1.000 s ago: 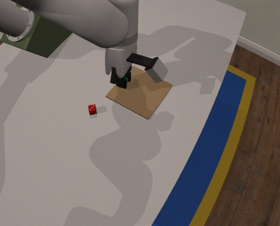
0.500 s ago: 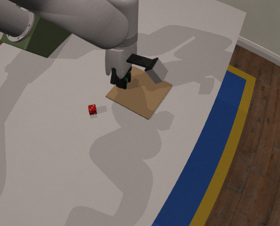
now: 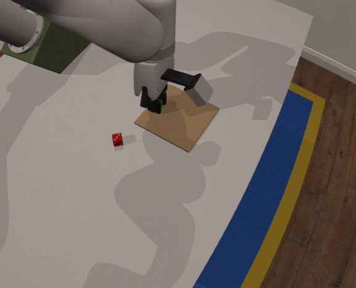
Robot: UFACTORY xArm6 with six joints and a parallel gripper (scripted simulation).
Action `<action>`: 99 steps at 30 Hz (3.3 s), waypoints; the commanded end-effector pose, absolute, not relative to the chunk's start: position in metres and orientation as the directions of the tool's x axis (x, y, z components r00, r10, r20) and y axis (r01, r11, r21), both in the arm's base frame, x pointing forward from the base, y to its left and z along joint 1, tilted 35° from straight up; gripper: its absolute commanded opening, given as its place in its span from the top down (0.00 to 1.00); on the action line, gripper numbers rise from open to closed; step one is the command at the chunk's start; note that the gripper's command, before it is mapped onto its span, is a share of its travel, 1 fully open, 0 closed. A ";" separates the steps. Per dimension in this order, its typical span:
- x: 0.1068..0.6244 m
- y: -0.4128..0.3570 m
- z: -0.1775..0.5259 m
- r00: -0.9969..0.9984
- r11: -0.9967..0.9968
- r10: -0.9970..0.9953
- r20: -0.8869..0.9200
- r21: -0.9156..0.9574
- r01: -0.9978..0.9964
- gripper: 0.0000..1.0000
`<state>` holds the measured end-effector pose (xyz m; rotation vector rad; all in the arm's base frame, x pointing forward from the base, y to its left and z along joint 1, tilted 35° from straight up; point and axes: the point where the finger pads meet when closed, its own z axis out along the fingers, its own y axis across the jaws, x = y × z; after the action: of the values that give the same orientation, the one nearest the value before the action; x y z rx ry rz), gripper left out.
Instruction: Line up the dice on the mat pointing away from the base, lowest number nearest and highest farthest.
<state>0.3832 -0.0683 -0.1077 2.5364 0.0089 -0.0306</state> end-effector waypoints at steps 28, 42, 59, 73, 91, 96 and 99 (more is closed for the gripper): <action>0.385 -0.068 -0.107 1.000 -0.823 0.001 -0.021 0.568 0.013 0.72; 0.385 -0.068 -0.107 1.000 -0.823 0.001 -0.021 0.568 0.013 0.64; 0.385 -0.043 -0.071 1.000 -0.823 0.001 -0.021 0.568 0.013 0.64; 0.386 -0.017 -0.034 1.000 -0.823 0.001 -0.021 0.568 0.013 0.64; 0.386 -0.017 -0.033 1.000 -0.823 0.001 -0.021 0.568 0.013 0.00; 0.386 -0.017 -0.033 1.000 -0.823 0.001 -0.021 0.568 0.013 0.00; 0.386 -0.017 -0.033 1.000 -0.823 -0.003 -0.019 0.568 0.008 0.00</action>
<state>0.3847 -0.0174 -0.0337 2.5360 0.0085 -0.0309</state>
